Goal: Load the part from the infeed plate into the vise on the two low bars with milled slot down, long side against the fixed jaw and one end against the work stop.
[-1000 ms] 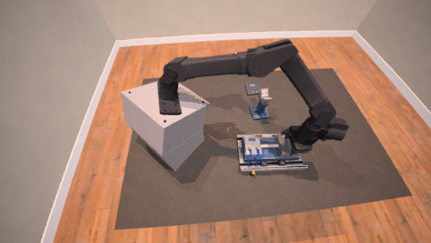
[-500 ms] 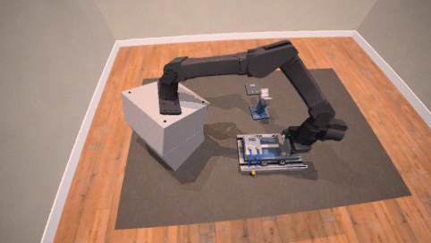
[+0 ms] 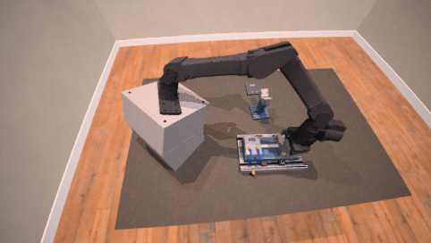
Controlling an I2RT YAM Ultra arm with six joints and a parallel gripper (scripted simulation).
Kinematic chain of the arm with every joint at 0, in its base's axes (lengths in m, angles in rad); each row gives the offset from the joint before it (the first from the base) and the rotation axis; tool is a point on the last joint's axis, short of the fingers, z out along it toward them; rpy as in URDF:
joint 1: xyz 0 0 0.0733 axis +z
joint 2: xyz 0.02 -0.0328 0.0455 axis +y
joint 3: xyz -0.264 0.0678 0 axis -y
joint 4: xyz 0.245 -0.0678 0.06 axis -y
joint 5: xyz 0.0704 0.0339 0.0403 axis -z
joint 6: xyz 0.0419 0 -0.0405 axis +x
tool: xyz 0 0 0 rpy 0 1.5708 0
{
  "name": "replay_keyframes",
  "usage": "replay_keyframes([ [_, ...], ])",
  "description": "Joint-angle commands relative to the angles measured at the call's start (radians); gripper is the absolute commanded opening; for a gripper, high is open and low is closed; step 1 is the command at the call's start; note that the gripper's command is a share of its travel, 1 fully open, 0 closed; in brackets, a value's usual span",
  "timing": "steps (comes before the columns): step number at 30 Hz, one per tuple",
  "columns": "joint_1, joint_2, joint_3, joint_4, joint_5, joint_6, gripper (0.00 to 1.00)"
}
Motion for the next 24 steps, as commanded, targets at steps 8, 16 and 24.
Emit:
replay_keyframes([
  [8,-0.004,0.005,0.039,-0.005,0.007,0.008,0.0],
  [16,-0.006,0.016,0.042,0.004,0.007,0.009,0.0],
  [24,-0.004,0.021,0.044,-0.003,0.007,0.012,0.0],
])
